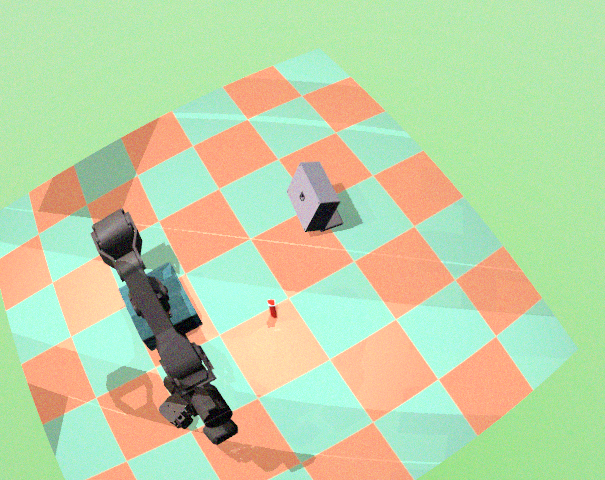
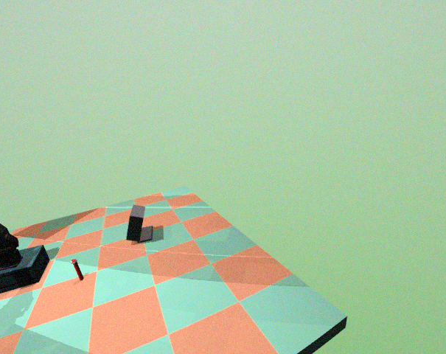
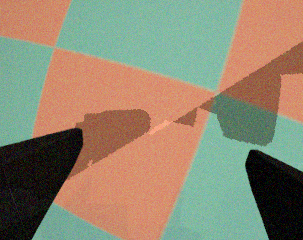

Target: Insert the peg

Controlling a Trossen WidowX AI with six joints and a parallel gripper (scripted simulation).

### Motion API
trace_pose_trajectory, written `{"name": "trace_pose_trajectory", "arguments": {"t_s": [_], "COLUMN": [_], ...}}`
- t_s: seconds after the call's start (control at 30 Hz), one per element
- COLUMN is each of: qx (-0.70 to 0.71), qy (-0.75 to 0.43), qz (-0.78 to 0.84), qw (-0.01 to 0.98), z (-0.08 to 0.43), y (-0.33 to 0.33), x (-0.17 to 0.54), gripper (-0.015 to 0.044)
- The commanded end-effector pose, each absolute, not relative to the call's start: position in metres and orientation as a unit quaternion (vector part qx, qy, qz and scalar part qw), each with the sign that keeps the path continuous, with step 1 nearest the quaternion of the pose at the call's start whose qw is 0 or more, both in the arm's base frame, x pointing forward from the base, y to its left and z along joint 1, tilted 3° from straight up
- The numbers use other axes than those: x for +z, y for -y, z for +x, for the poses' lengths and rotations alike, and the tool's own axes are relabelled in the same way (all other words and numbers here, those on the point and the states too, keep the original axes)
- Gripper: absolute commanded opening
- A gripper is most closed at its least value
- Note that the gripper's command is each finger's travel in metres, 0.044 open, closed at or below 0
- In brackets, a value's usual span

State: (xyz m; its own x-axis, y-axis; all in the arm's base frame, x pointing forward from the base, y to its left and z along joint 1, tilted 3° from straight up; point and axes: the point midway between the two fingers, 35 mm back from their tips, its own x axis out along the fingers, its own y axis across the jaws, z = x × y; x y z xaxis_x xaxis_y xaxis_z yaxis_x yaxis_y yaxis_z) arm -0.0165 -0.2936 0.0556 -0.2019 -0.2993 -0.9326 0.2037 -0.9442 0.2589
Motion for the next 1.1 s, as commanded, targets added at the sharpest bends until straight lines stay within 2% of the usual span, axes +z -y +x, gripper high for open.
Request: {"name": "trace_pose_trajectory", "arguments": {"t_s": [0.0, 1.07], "qx": [-0.766, -0.637], "qy": [-0.005, -0.320], "qz": [0.611, 0.526], "qw": [0.201, 0.463], "z": [0.000, 0.117], "y": [0.294, 0.257], "x": [0.057, 0.065], "gripper": [0.0440, 0.0440]}}
